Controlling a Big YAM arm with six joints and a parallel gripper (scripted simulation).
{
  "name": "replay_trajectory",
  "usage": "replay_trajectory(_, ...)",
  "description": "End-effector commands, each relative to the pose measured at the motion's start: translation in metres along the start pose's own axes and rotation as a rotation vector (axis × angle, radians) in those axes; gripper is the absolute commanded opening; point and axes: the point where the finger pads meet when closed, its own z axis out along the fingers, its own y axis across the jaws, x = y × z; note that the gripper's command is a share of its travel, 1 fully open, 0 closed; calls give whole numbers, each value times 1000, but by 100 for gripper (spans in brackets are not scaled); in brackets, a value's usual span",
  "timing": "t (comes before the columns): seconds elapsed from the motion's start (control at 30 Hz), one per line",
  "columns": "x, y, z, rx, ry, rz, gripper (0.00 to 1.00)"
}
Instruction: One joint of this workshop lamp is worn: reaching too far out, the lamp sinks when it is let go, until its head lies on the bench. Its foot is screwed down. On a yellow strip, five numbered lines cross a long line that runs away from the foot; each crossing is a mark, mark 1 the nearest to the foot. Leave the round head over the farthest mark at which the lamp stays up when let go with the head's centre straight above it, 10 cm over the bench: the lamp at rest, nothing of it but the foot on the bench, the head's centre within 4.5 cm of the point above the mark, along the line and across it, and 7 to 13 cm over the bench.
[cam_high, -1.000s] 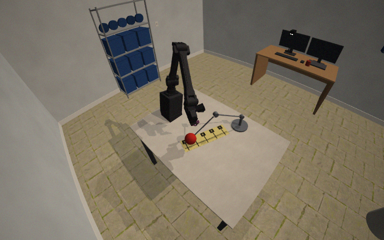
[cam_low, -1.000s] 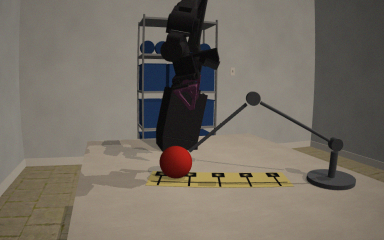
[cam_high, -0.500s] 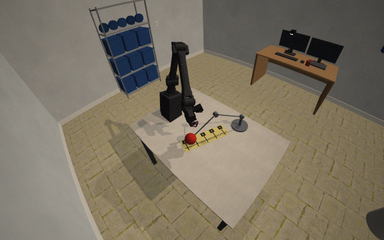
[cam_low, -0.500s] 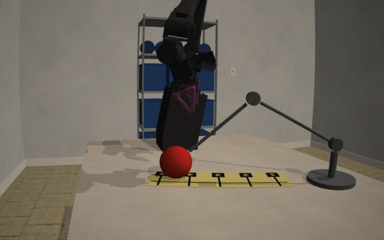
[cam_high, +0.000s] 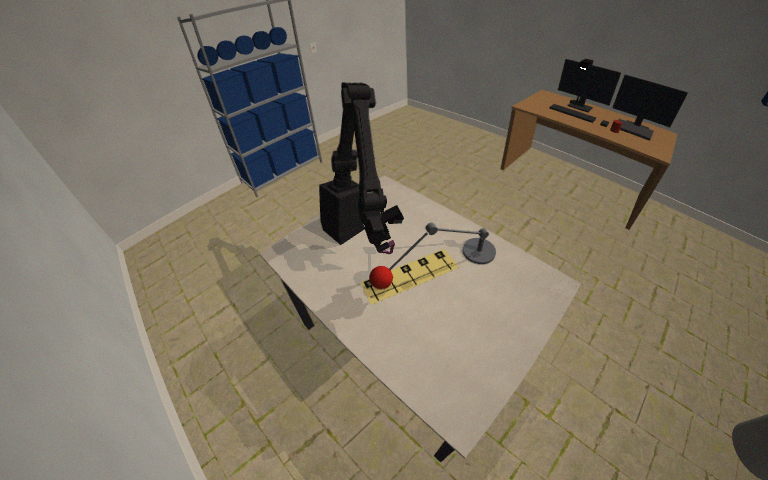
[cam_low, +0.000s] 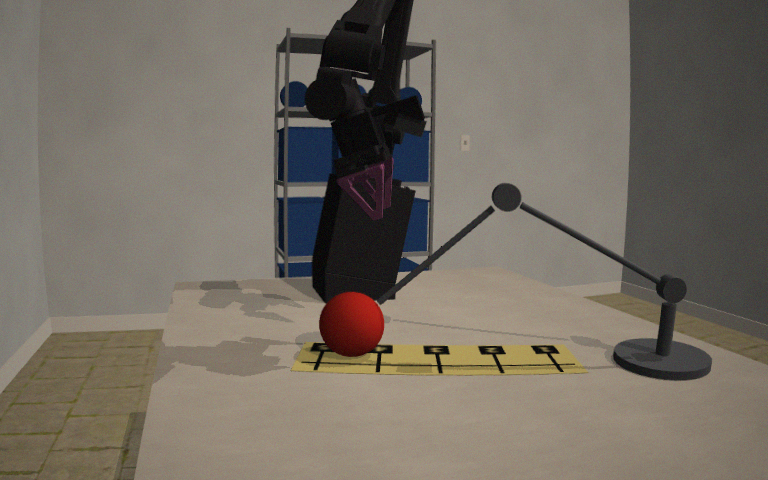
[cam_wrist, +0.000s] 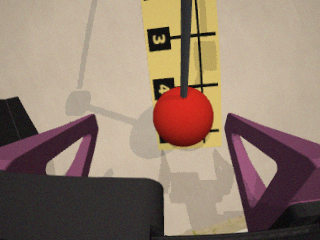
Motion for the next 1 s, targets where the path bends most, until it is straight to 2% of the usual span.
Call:
replay_trajectory(0.0,-5,-15,-24,64,-9,-41,100)
replay_trajectory(0.17,-5,-17,-30,75,-11,-48,100)
replay_trajectory(0.67,-4,-13,26,50,-7,-28,100)
replay_trajectory(0.97,-4,-15,41,56,-6,-39,100)
